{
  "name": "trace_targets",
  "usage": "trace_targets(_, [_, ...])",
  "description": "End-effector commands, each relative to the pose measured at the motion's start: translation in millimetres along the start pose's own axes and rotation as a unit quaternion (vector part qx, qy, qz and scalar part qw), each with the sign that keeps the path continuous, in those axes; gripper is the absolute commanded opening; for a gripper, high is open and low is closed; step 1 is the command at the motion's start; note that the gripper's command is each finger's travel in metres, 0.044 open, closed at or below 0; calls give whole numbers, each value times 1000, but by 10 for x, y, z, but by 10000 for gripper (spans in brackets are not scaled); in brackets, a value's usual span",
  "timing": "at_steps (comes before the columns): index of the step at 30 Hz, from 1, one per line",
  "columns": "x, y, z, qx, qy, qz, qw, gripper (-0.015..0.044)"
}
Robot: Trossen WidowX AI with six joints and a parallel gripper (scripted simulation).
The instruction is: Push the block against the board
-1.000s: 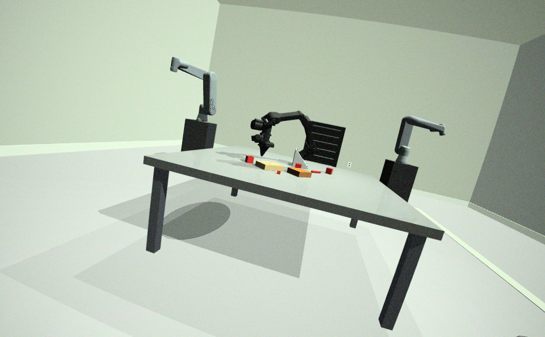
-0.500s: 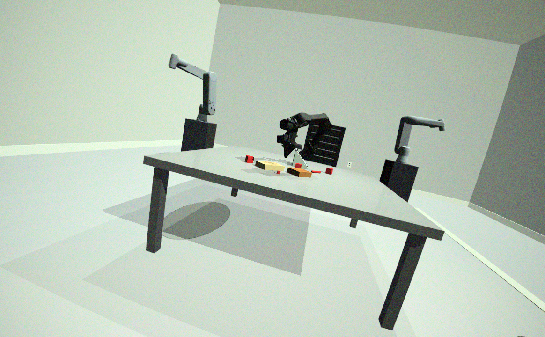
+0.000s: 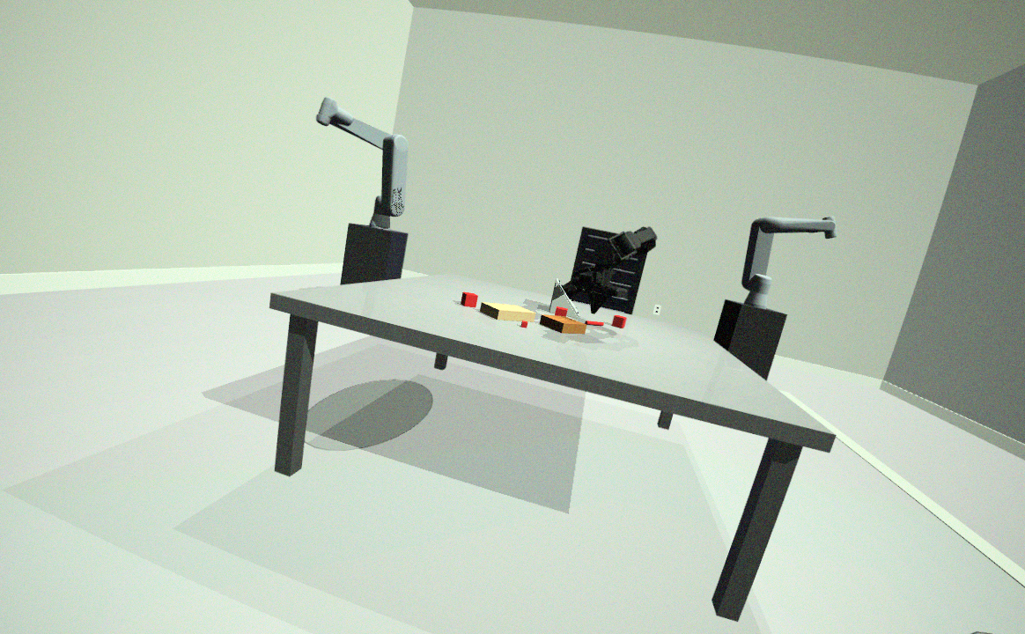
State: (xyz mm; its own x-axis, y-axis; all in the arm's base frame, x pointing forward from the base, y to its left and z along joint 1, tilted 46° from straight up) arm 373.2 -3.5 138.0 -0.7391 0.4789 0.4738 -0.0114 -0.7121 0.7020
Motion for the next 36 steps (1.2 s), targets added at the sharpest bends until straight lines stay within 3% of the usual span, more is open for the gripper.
trace_targets(1, [6,-39,-47,2,-12,7,1000,0])
trace_targets(7, [20,-587,-44,0,-12,8,1000,0])
trace_targets(36, [-246,-582,-24,1,-11,7,1000,0])
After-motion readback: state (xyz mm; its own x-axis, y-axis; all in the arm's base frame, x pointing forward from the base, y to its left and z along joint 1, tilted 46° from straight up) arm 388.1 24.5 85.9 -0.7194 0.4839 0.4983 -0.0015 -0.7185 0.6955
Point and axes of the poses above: the point midway between the two fingers, 35 mm back from their tips, its own y axis back along the fingers, its own z axis across the jaws, x = y × z, the point moved 8 cm from there along y, back along the fingers, and after that the axes turned 1 degree about y, right-handed, at the moved point
